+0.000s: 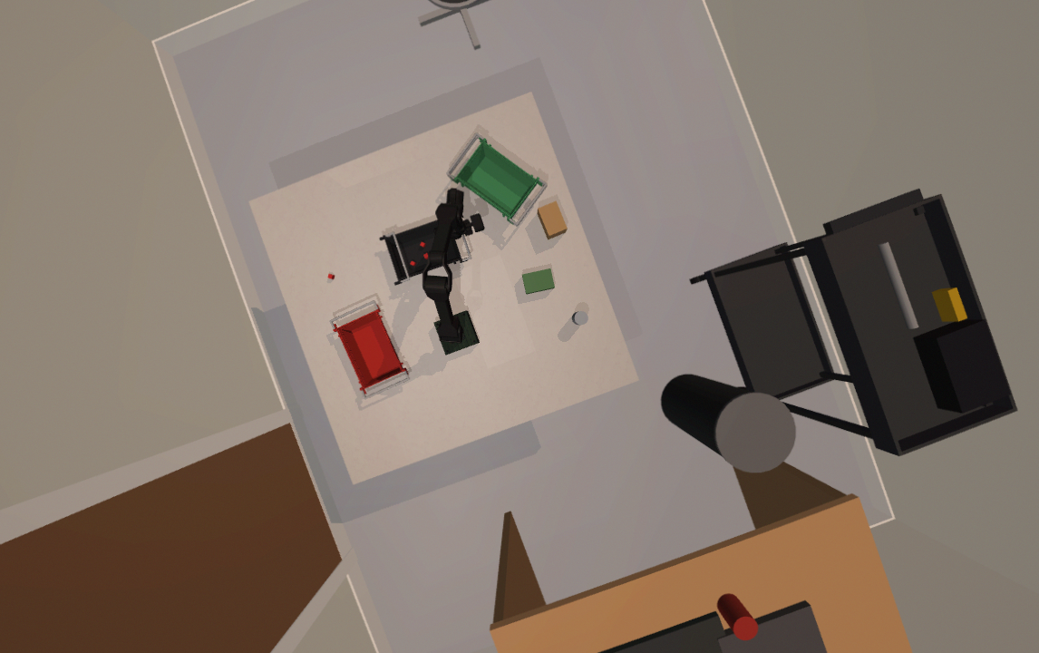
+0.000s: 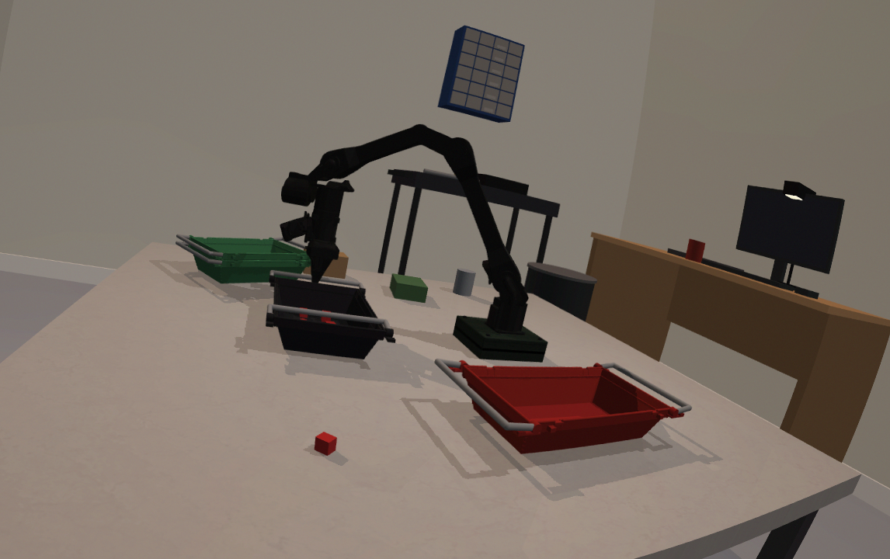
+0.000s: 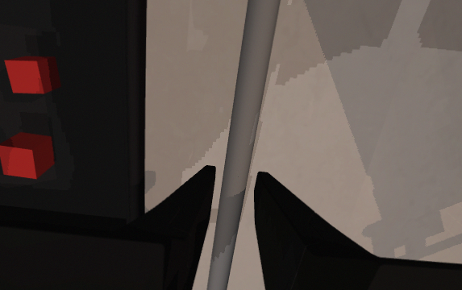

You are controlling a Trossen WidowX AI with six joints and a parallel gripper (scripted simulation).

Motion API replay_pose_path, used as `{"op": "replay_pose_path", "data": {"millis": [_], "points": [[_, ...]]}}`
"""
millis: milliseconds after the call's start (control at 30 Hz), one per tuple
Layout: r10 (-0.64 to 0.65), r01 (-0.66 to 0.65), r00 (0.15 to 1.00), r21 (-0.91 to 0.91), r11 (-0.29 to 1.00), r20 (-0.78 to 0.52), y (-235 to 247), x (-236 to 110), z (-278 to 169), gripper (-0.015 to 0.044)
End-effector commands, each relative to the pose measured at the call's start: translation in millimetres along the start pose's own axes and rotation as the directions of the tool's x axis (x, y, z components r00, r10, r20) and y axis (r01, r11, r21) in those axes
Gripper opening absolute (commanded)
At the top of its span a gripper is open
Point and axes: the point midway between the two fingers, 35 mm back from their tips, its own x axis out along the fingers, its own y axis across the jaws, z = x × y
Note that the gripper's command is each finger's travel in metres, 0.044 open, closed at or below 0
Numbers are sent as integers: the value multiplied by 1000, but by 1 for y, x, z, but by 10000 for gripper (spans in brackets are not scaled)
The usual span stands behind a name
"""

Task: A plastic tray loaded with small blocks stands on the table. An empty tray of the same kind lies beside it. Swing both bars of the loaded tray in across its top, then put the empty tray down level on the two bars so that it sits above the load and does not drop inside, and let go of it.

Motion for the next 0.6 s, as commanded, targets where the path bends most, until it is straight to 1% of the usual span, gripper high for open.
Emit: {"op": "replay_pose_path", "data": {"millis": [0,133,300,567], "points": [[4,-4,1000,-6,1000,-4,1,13,-2,86],[5,-5,1000,-6,1000,-4,2,12,-2,86],[6,-6,1000,-6,1000,-4,14,-11,-2,86],[7,-7,1000,-6,1000,-4,37,-22,-2,86]]}}
